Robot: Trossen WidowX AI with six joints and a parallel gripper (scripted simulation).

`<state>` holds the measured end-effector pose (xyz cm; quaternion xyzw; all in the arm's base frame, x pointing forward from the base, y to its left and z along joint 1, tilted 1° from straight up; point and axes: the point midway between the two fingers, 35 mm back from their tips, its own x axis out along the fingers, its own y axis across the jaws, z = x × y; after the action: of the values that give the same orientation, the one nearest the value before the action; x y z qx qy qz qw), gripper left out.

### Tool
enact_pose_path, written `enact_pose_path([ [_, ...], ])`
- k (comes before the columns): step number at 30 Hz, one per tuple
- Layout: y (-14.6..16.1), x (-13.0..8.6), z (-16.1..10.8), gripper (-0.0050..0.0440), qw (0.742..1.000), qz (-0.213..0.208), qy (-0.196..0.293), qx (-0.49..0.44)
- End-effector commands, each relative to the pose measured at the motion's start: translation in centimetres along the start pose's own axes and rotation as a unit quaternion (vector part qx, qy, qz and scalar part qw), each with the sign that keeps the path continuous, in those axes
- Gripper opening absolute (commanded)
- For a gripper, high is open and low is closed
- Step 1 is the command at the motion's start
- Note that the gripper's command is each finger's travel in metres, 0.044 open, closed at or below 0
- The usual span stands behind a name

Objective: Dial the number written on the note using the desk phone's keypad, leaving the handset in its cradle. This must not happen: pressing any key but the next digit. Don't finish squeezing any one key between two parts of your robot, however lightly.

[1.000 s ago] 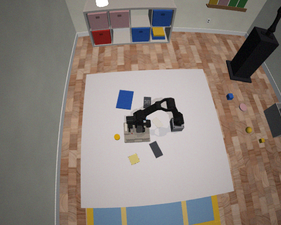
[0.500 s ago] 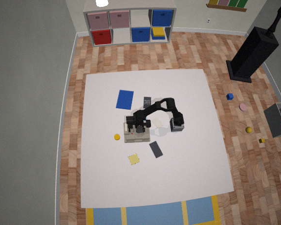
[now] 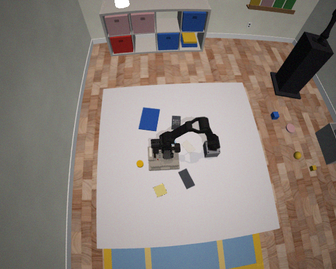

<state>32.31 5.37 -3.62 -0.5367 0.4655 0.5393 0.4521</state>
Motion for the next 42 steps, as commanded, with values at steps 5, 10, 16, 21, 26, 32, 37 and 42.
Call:
enact_pose_path([
  [5,0.1,0.3,0.0,-0.0050,1.000,0.002,-0.001,-0.002],
  [10,0.1,0.3,0.0,-0.0050,1.000,0.002,-0.001,-0.002],
  [16,0.1,0.3,0.0,-0.0050,1.000,0.002,-0.001,-0.002],
  [21,0.1,-0.5,0.0,-0.0050,1.000,0.002,-0.001,-0.002],
  [26,0.1,-2.8,0.0,-0.0050,1.000,0.002,-0.001,-0.002],
  [32,0.1,-2.8,0.0,-0.0050,1.000,0.002,-0.001,-0.002],
  [37,0.1,-2.8,0.0,-0.0050,1.000,0.006,0.000,0.000],
  [42,0.1,-1.8,0.0,-0.0050,1.000,0.002,-0.001,-0.002],
])
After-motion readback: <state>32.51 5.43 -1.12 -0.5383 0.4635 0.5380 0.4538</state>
